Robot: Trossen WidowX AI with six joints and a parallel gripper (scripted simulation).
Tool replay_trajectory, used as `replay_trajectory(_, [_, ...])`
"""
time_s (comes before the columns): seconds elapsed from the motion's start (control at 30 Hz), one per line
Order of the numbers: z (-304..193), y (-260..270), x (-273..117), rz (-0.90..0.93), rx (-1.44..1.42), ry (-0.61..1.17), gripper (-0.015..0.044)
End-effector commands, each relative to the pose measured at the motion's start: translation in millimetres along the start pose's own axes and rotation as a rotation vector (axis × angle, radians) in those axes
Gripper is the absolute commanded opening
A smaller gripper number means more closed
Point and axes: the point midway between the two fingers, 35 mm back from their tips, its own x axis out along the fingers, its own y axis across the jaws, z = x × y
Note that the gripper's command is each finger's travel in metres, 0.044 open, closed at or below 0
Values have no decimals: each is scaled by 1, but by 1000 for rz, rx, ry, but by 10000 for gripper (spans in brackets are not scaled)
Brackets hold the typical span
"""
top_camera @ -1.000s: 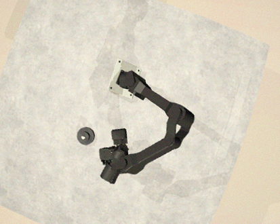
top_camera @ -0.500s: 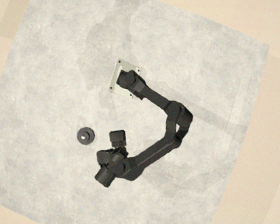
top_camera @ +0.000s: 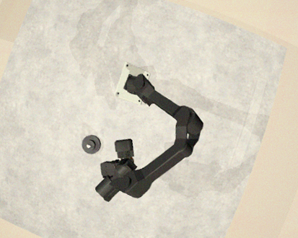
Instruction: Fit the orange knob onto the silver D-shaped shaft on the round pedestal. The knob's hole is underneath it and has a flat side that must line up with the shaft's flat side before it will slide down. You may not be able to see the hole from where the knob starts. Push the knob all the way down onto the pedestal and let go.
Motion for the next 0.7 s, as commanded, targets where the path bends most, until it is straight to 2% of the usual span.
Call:
replay_trajectory(0.0, [3,0,-5,1,-4,-6,0])
replay_trajectory(0.67, [65,-14,9,0,-4,-14,0])
